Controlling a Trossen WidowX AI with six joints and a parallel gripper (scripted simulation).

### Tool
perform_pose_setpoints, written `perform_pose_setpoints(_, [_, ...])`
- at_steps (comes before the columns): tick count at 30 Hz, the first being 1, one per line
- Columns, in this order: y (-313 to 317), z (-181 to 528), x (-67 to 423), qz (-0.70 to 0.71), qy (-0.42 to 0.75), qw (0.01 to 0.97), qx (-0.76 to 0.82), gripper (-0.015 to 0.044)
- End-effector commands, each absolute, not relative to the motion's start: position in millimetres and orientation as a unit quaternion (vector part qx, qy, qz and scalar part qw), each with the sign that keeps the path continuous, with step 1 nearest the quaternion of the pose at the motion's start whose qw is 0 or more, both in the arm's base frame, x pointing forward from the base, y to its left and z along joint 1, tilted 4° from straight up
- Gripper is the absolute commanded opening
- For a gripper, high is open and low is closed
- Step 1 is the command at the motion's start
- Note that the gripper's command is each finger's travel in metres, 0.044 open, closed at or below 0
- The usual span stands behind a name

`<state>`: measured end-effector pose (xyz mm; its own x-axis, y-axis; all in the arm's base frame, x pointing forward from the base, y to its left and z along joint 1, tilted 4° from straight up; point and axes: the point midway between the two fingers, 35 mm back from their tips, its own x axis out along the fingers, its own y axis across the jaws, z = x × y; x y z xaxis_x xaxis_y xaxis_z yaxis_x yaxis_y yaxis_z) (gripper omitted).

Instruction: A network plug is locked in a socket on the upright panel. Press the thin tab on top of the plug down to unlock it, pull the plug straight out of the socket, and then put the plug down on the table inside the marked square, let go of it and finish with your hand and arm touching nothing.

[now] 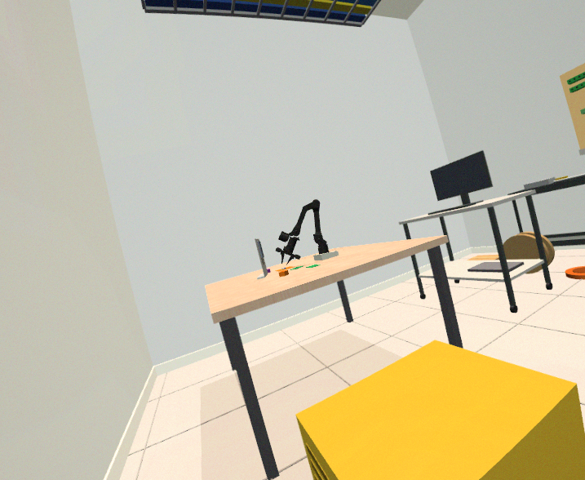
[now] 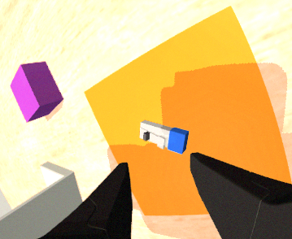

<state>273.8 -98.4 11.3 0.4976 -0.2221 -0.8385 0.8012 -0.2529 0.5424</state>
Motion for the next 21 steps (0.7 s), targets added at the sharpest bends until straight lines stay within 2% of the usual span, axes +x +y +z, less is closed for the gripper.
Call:
perform_pose_setpoints(1, [-97.4,16.4,271.4,-0.45,0.218,0.569,0.653,0.0156])
perform_pose_setpoints(21, [-95.2,39.8,271.8,-0.45,0.219,0.569,0.653,0.0156])
